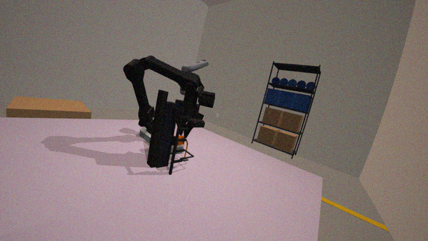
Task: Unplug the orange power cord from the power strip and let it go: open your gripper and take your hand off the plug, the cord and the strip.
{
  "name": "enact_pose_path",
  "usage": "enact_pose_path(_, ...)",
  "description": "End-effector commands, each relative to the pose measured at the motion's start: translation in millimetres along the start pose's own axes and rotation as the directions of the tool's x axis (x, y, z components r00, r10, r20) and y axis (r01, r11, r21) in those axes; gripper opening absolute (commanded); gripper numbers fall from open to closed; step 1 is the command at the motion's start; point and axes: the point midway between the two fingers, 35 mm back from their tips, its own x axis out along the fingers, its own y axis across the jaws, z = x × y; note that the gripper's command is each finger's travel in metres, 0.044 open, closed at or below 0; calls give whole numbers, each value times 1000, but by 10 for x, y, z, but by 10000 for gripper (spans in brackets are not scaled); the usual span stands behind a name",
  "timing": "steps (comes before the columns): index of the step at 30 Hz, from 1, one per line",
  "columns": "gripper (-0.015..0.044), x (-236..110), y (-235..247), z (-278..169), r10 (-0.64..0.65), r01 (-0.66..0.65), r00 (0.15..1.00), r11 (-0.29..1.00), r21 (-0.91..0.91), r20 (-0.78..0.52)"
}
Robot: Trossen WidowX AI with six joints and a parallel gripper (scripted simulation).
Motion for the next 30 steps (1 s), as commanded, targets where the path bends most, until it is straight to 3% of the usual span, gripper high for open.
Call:
enact_pose_path(1, 160, -4, 3, -64, -5, 5, 1000, 1000, -1, -4)
enact_pose_path(15, 160, 116, 2, -68, -5, 5, 1000, 1000, -1, -4)
enact_pose_path(19, 55, 90, 5, -58, -1, 1, 1000, 1000, 1, 0)
enact_pose_path(30, 0, 90, 3, -43, -1, 1, 1000, 1000, 1, 1)
